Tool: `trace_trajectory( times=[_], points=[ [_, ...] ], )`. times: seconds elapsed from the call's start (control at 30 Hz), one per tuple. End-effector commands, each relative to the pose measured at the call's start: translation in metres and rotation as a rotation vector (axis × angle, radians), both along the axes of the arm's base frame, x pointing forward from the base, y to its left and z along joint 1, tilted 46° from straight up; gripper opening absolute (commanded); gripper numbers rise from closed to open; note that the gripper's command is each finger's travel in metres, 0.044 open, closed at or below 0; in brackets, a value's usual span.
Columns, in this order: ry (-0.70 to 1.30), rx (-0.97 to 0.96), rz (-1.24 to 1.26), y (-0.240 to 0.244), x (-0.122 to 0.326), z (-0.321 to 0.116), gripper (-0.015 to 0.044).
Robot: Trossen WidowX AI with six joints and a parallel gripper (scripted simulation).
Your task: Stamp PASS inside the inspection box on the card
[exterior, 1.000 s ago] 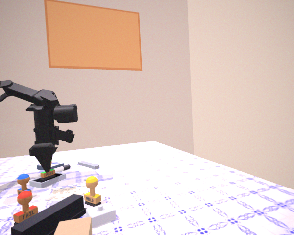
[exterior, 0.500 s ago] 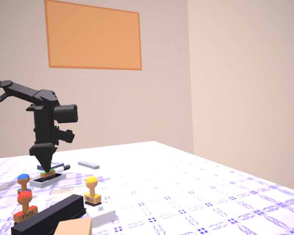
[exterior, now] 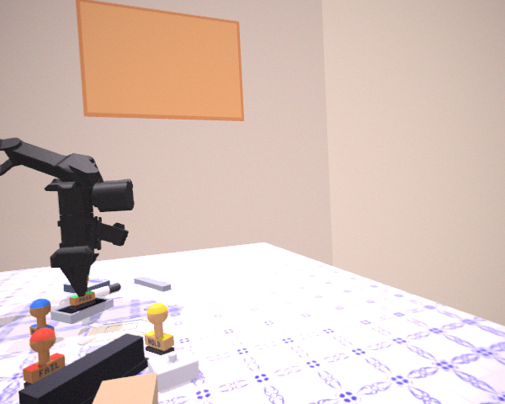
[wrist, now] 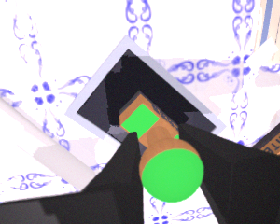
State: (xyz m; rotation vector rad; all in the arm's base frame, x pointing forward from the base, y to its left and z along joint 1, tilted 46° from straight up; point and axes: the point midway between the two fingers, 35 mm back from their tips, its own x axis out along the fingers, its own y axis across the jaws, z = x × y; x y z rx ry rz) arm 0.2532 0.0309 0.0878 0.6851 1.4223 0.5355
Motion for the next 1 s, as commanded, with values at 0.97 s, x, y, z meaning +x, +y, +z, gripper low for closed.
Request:
trace_trajectory(
  times=[0.97],
  points=[
    [-0.003, 0.000, 0.001, -0.017, 0.000, 0.017, 0.0000]
  ],
)
